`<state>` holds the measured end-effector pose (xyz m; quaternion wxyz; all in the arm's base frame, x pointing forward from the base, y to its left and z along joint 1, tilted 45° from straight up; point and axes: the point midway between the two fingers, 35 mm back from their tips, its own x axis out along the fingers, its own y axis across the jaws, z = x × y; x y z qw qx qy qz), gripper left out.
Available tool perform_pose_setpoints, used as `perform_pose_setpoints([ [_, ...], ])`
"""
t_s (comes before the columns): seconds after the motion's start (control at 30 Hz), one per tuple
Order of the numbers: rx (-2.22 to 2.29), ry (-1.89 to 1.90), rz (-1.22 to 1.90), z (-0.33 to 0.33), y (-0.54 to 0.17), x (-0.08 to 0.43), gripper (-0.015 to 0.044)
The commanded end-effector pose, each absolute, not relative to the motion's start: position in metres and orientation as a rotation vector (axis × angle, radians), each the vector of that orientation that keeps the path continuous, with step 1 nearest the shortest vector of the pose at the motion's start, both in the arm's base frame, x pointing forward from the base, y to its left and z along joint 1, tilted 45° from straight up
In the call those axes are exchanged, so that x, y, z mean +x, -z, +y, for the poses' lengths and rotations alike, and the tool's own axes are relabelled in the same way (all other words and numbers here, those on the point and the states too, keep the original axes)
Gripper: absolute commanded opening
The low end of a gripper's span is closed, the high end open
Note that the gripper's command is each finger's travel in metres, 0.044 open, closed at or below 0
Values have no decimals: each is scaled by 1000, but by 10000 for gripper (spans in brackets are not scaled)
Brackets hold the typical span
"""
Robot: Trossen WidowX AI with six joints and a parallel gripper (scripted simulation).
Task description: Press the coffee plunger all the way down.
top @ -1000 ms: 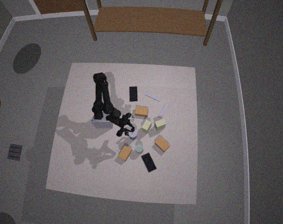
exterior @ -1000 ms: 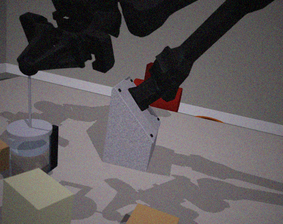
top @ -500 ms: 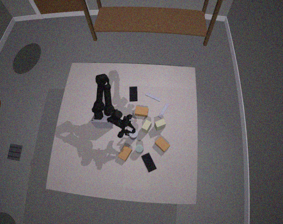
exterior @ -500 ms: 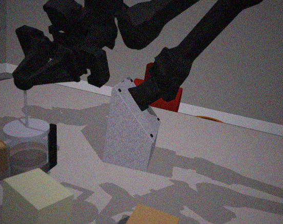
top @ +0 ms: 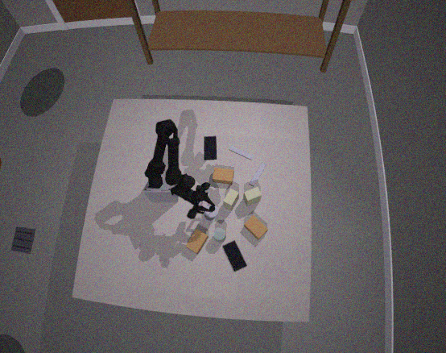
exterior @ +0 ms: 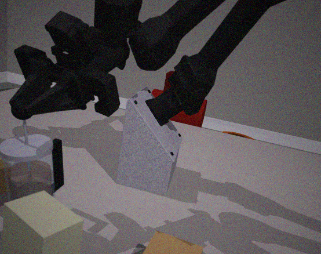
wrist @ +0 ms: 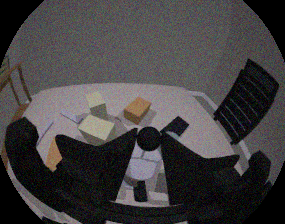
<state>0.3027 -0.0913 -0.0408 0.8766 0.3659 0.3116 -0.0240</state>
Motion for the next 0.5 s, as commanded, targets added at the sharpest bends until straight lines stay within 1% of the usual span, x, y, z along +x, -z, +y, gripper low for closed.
perform_pose_setpoints([
  [0.0,803,41,706,-74,57,295,119],
  [0.47,803,39,703,-73,62,304,119],
])
